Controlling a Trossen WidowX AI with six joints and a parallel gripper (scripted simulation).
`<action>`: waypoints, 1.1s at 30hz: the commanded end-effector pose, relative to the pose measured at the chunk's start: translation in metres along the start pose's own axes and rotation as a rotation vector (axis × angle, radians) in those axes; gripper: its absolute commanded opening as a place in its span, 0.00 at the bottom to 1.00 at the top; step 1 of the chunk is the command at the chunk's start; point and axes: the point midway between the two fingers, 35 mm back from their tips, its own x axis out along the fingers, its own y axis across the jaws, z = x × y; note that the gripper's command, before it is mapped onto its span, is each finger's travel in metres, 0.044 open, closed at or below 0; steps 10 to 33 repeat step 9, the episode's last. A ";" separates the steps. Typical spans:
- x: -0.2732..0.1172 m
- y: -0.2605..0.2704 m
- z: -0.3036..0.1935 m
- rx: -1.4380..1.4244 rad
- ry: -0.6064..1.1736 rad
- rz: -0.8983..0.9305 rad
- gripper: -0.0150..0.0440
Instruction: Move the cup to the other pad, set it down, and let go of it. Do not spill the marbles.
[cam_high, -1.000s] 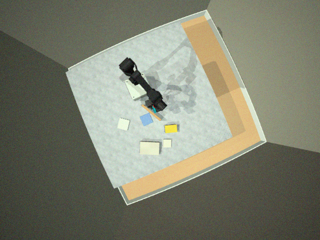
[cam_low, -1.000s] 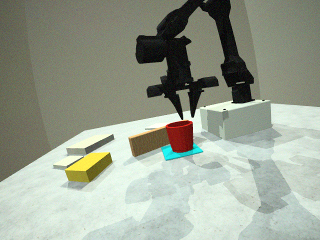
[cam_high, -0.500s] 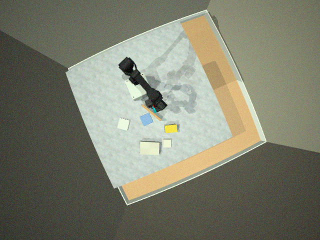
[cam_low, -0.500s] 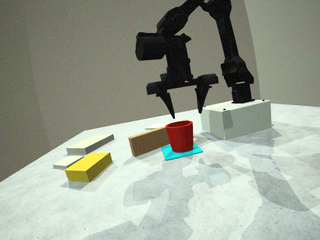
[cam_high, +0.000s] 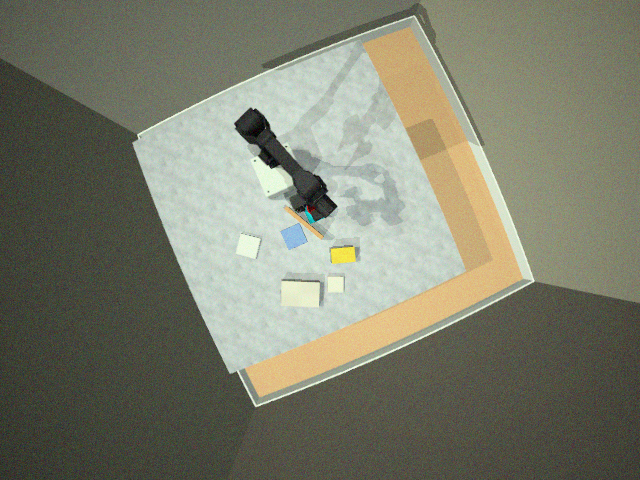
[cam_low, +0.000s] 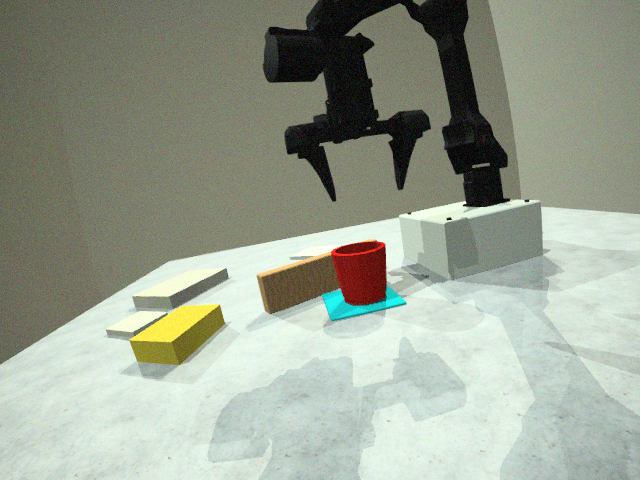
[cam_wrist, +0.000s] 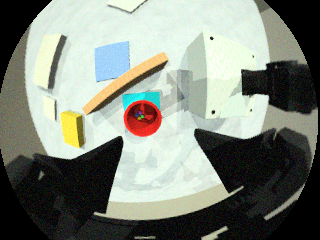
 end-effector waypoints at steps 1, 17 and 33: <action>-0.013 0.000 0.000 0.005 0.000 0.008 1.00; -0.010 0.000 -0.001 0.001 0.002 0.006 1.00; -0.010 0.000 -0.001 0.001 0.002 0.006 1.00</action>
